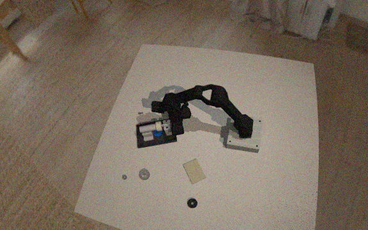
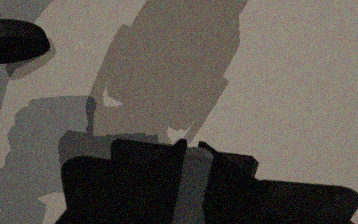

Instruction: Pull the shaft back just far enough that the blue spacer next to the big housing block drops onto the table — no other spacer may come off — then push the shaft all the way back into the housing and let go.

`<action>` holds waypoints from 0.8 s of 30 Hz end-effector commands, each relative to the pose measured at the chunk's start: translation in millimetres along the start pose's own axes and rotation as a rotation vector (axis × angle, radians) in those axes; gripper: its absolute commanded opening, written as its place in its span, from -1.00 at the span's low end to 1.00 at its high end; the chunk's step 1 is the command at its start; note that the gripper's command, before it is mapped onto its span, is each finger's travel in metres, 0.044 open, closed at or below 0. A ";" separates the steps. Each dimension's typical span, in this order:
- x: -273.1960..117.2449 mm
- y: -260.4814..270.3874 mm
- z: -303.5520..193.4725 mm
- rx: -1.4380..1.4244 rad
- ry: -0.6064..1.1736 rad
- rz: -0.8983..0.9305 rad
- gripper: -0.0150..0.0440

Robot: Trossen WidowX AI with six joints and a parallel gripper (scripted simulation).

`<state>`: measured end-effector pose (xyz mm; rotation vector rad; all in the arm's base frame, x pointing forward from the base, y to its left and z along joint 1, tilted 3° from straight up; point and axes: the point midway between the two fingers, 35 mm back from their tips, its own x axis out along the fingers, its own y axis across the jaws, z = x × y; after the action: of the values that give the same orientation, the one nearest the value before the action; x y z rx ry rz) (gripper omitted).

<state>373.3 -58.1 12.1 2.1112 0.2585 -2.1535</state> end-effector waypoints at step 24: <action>-1.6 -0.1 -3.8 0.000 0.025 0.002 -0.49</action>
<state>373.6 -58.2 12.7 2.1173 0.2567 -2.1459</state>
